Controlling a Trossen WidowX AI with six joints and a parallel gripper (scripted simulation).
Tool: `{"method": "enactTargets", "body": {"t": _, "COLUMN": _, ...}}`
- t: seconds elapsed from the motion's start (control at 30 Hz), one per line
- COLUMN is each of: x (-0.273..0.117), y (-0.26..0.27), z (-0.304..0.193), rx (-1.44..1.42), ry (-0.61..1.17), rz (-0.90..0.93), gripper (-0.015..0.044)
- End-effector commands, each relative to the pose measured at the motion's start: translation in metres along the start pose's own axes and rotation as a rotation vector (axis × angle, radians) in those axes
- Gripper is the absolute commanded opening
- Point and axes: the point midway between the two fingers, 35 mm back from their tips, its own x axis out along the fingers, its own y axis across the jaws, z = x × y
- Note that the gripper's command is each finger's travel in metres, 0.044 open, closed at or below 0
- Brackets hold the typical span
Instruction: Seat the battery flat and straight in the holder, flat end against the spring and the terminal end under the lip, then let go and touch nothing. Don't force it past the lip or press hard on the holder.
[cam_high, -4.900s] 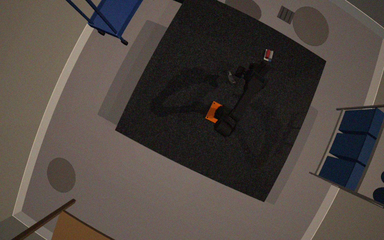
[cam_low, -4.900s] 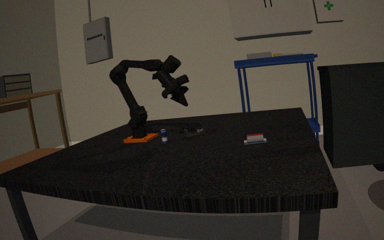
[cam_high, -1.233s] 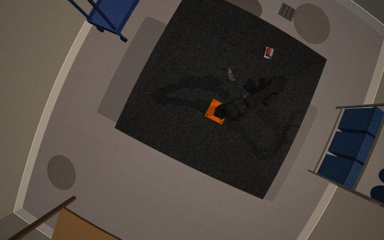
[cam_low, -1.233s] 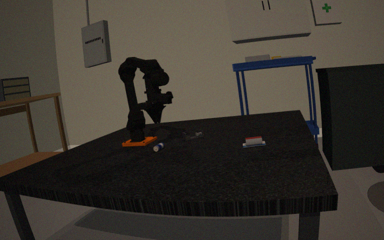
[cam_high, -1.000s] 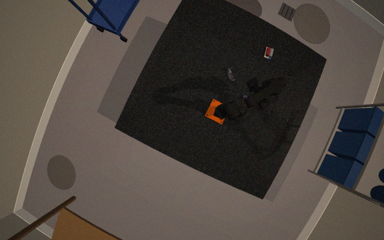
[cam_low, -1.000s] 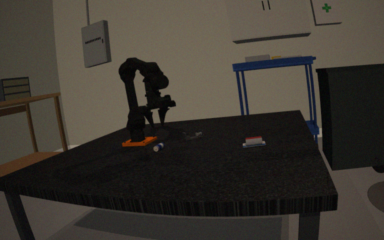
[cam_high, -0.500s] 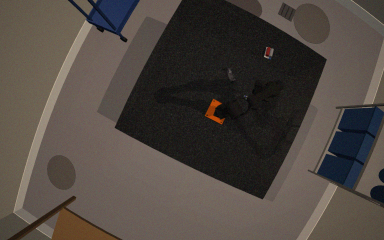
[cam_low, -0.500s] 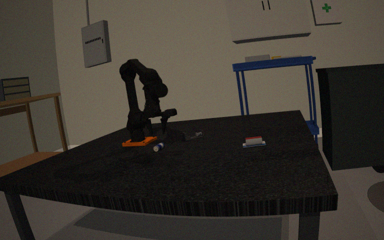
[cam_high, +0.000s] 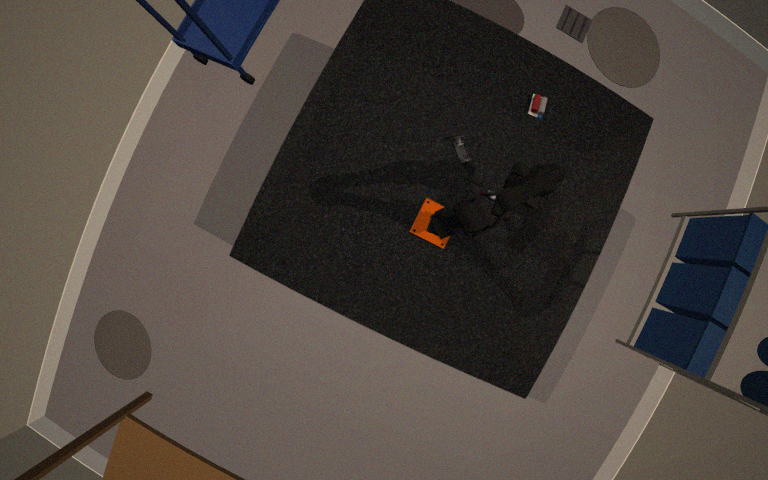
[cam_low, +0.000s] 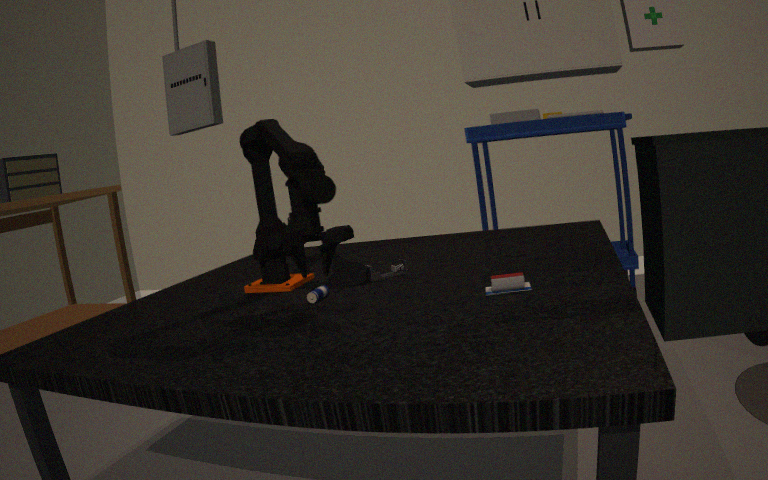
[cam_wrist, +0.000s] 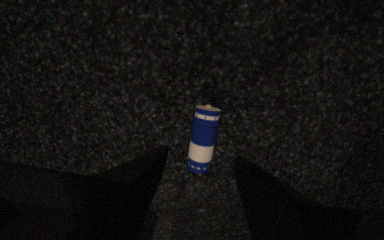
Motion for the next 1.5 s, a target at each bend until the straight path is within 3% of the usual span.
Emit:
{"method": "enactTargets", "body": {"t": 0.0, "x": 0.011, "y": -0.001, "z": -0.002, "rx": 0.006, "ry": 0.014, "rz": -0.012, "gripper": 0.0245}}
{"method": "enactTargets", "body": {"t": 0.83, "x": 0.049, "y": -0.003, "z": -0.003, "rx": 0.006, "ry": 0.014, "rz": -0.012, "gripper": 0.0245}}
{"method": "enactTargets", "body": {"t": 1.0, "x": 0.049, "y": -0.003, "z": -0.003, "rx": 0.006, "ry": 0.014, "rz": -0.012, "gripper": 0.0114}}
{"method": "enactTargets", "body": {"t": 1.37, "x": 0.047, "y": -0.003, "z": -0.003, "rx": 0.006, "ry": 0.014, "rz": -0.012, "gripper": 0.0083}}
{"method": "enactTargets", "body": {"t": 1.47, "x": 0.028, "y": -0.001, "z": -0.002, "rx": 0.006, "ry": 0.014, "rz": -0.012, "gripper": 0.0083}}
